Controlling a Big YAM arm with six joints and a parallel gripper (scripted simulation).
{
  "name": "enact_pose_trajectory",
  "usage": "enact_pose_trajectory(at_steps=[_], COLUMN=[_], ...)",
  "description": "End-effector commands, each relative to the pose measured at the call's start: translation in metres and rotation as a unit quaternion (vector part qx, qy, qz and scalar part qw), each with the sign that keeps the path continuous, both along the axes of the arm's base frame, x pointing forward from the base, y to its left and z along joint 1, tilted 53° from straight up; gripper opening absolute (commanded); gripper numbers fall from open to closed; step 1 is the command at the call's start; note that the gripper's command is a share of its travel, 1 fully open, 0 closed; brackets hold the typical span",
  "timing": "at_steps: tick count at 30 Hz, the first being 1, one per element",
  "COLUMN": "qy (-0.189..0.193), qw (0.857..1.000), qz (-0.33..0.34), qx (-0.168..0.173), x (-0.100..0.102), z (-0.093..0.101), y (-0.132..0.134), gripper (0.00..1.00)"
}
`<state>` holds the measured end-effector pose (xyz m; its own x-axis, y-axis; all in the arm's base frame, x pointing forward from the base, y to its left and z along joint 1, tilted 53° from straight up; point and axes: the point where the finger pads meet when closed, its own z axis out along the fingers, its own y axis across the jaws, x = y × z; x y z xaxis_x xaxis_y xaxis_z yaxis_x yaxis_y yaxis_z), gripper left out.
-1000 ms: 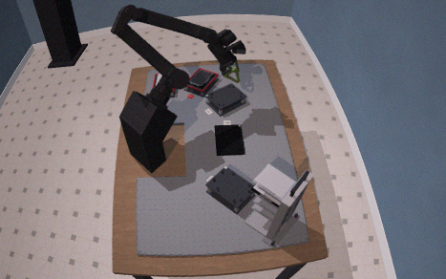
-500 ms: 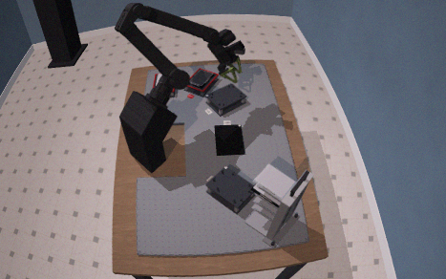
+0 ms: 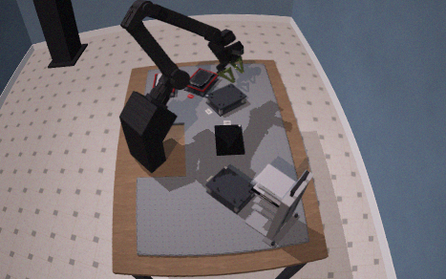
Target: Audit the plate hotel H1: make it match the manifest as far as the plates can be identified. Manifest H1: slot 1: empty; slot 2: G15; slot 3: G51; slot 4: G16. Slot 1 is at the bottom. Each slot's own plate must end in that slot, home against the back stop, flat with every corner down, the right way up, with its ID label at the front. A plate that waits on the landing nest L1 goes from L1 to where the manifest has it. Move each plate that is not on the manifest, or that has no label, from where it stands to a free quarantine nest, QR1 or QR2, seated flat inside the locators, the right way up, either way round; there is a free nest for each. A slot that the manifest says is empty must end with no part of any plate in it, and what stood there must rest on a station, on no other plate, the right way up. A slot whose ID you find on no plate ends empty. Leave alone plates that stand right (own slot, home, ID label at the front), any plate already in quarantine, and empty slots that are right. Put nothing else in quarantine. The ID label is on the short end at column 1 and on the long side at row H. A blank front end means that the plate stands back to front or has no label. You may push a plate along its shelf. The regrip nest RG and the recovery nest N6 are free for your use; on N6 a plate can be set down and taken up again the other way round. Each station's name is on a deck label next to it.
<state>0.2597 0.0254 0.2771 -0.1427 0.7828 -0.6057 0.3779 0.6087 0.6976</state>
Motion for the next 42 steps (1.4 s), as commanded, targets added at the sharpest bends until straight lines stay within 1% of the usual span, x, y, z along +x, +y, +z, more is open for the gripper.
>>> enact_pose_trajectory(at_steps=[1, 3, 5, 6, 7, 14, 15, 16, 18, 19, 20, 22, 23, 24, 37, 39, 40, 41, 42], qy=[-0.019, -0.017, -0.017, -0.006, -0.015, -0.008, -0.003, -0.01, -0.01, -0.008, -0.009, -0.009, -0.014, -0.009, -0.004, -0.004, -0.013, 0.002, 0.001], qw=[0.998, 0.997, 0.997, 0.997, 0.996, 0.989, 0.989, 0.988, 0.988, 0.99, 0.99, 0.99, 0.99, 0.99, 0.991, 0.991, 0.991, 0.991, 0.991], qz=[-0.022, -0.033, -0.033, -0.041, -0.044, -0.083, -0.085, -0.092, -0.092, -0.088, -0.088, -0.088, -0.087, -0.088, -0.088, -0.088, -0.087, -0.089, -0.089], qx=[0.055, 0.067, 0.067, 0.067, 0.079, 0.121, 0.118, 0.123, 0.122, 0.112, 0.112, 0.112, 0.114, 0.111, 0.105, 0.105, 0.105, 0.104, 0.104], x=[0.0, 0.0, 0.0, 0.0, 0.001, 0.001, 0.001, 0.0, 0.001, 0.002, 0.002, 0.002, 0.003, 0.004, 0.014, 0.014, 0.016, 0.016, 0.017], z=[0.026, 0.026, 0.026, 0.011, 0.025, 0.024, 0.018, 0.005, 0.002, 0.001, -0.001, -0.001, 0.004, -0.004, -0.029, -0.029, -0.018, -0.035, -0.037], y=[0.002, 0.002, 0.002, 0.001, 0.002, 0.003, 0.002, -0.006, -0.012, -0.014, -0.017, -0.017, -0.02, -0.023, -0.059, -0.059, -0.062, -0.065, -0.068], gripper=[1.0, 1.0, 1.0, 1.0, 1.0, 1.0, 1.0, 1.0, 1.0, 1.0, 1.0, 1.0, 1.0, 1.0, 1.0, 1.0, 1.0, 1.0, 1.0])
